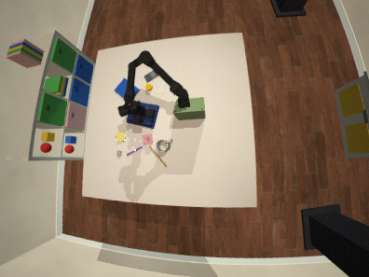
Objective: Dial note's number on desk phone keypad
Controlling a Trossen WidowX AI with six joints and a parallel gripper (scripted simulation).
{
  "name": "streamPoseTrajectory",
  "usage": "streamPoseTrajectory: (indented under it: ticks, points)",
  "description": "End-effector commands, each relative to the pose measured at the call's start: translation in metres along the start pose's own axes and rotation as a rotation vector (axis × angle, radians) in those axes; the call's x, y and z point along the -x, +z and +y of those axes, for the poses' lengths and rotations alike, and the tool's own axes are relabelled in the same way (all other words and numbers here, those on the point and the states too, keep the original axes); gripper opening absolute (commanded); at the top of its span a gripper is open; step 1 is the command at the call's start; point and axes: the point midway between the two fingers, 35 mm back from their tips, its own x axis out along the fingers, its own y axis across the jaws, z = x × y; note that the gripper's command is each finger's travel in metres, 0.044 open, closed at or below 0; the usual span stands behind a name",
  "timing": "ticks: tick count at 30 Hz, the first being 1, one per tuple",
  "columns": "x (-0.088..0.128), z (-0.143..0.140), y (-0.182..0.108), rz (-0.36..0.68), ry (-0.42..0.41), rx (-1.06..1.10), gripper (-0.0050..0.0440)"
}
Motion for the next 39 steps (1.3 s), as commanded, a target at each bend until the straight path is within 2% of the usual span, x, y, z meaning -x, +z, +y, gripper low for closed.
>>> streamPoseTrajectory:
  ticks: [1, 37, 39]
  points:
    - [-0.0011, 0.0010, -0.0004, 0.002, 0.003, 0.008, -0.0050]
    - [-0.0028, 0.0010, -0.0004, 0.002, 0.003, 0.008, -0.0050]
    - [0.0046, 0.0007, -0.0001, 0.002, 0.003, 0.008, -0.0050]
